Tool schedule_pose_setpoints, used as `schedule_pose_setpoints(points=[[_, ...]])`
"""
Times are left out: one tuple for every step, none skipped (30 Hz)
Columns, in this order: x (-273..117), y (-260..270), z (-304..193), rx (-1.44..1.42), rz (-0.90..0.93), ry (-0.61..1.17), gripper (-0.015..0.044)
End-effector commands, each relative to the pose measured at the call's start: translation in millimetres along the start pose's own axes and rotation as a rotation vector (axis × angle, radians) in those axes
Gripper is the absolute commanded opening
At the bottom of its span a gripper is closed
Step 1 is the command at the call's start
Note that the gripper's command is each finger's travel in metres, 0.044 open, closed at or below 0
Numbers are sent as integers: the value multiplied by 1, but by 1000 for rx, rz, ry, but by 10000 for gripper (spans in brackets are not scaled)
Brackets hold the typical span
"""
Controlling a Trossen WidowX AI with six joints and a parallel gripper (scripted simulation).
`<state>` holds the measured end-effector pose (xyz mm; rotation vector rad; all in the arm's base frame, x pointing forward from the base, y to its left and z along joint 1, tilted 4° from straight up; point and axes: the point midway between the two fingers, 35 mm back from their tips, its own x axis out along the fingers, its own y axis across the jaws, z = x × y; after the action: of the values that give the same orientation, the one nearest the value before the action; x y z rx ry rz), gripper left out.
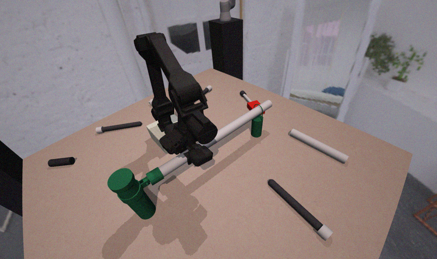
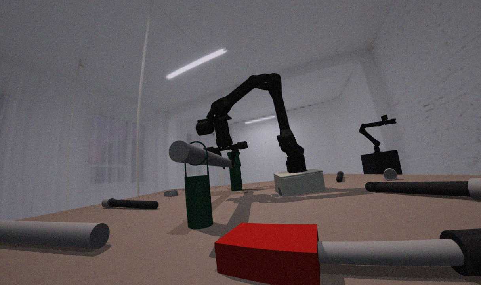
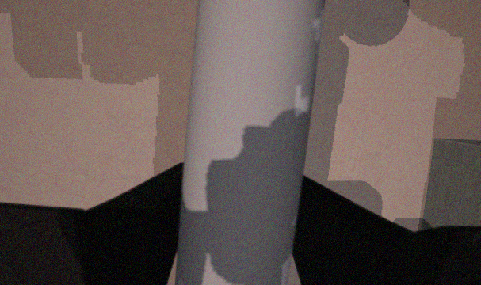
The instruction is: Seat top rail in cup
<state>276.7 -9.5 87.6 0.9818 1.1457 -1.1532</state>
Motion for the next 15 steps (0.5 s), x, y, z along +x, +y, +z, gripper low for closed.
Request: schedule_pose_setpoints(points=[[0,0,6,2,0,-12,0],[0,0,6,2,0,-12,0],[1,0,7,2,0,-12,0],[1,0,8,2,0,-12,0],[0,1,8,2,0,-12,0],[1,0,3,0,-2,-1,0],[1,0,3,0,-2,-1,0],[1,0,3,0,-2,-1,0],[1,0,3,0,-2,-1,0],[1,0,3,0,-2,-1,0],[1,0,3,0,-2,-1,0],[1,0,3,0,-2,-1,0],[1,0,3,0,-2,-1,0],[1,0,3,0,-2,-1,0],[1,0,3,0,-2,-1,26]])
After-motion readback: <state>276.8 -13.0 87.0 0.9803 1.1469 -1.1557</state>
